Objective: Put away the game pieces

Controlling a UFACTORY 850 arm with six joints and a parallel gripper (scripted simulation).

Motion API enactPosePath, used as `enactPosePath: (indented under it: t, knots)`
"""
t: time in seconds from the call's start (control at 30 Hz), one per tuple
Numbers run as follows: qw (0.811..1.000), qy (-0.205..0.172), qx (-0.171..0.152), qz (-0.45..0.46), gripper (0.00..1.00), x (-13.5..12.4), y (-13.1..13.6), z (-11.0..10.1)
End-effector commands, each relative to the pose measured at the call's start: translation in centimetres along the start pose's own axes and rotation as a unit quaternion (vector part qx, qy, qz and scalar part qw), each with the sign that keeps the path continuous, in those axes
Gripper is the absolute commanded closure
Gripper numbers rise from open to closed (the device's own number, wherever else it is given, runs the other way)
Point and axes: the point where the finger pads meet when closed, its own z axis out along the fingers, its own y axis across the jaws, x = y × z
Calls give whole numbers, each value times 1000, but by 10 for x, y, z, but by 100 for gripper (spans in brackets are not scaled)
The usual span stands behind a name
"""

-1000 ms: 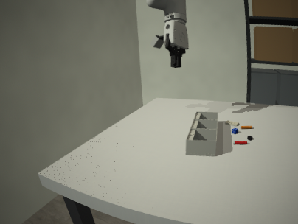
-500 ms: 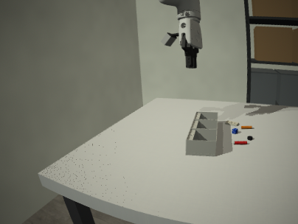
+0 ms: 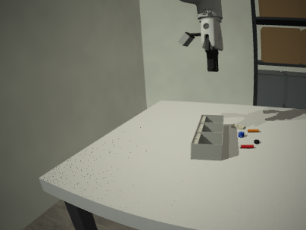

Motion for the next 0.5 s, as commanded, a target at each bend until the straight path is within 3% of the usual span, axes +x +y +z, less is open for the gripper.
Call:
enactPosePath:
  t: [0.0,0.1,0.2,0.3,0.33,0.47]
  knots:
    - [1000,5,-13,-18,93,-28,-2,2]
    - [1000,5,-13,-18,93,-30,-2,2]
    - [999,7,-26,-36,93,-55,-2,5]
    - [999,7,-26,-36,93,-58,-2,5]
    - [998,9,-39,-54,93,-66,-1,6]
    - [998,9,-39,-54,93,-86,-1,9]
